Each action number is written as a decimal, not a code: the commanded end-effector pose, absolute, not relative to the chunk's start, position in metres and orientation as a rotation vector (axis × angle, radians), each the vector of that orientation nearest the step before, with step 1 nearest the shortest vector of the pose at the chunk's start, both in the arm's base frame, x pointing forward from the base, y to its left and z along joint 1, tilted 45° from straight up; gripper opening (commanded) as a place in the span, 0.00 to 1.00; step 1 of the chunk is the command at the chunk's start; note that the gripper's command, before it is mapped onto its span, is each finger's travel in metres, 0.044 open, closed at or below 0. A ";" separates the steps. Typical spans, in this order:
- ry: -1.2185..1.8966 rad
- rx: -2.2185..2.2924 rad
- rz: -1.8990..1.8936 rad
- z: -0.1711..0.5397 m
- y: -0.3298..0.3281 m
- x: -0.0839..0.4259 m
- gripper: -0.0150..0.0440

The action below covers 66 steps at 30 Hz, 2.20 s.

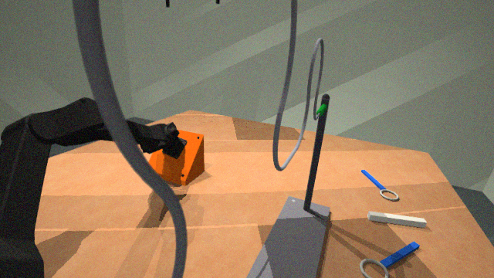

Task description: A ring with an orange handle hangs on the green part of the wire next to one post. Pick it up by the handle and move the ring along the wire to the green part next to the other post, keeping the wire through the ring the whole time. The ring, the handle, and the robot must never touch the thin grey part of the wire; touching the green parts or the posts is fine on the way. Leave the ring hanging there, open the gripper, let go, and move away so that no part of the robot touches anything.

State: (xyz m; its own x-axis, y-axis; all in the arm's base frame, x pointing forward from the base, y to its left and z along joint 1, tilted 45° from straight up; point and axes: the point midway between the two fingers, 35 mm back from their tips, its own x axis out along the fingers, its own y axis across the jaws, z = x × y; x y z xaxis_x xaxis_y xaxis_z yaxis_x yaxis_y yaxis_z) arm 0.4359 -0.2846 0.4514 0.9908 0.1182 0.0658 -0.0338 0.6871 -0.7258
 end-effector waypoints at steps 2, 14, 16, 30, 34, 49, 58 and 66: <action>-0.110 -0.809 0.085 0.451 -0.285 0.436 0.44; -0.110 -0.809 0.085 0.451 -0.285 0.436 0.00; -0.110 -0.809 0.085 0.451 -0.285 0.436 0.00; -0.114 -0.812 0.079 0.461 -0.274 0.434 0.00; -0.114 -0.812 0.079 0.461 -0.274 0.434 0.00; -0.114 -0.812 0.079 0.461 -0.274 0.434 0.00; -0.113 -0.812 0.079 0.458 -0.271 0.434 0.00; -0.032 -0.814 0.043 0.453 -0.268 0.424 0.00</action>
State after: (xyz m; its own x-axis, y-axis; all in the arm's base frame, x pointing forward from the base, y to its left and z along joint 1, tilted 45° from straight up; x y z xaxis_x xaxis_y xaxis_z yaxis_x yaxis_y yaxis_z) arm 0.4294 -0.2707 0.4527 0.9961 0.0812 0.0349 -0.0311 0.6918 -0.7214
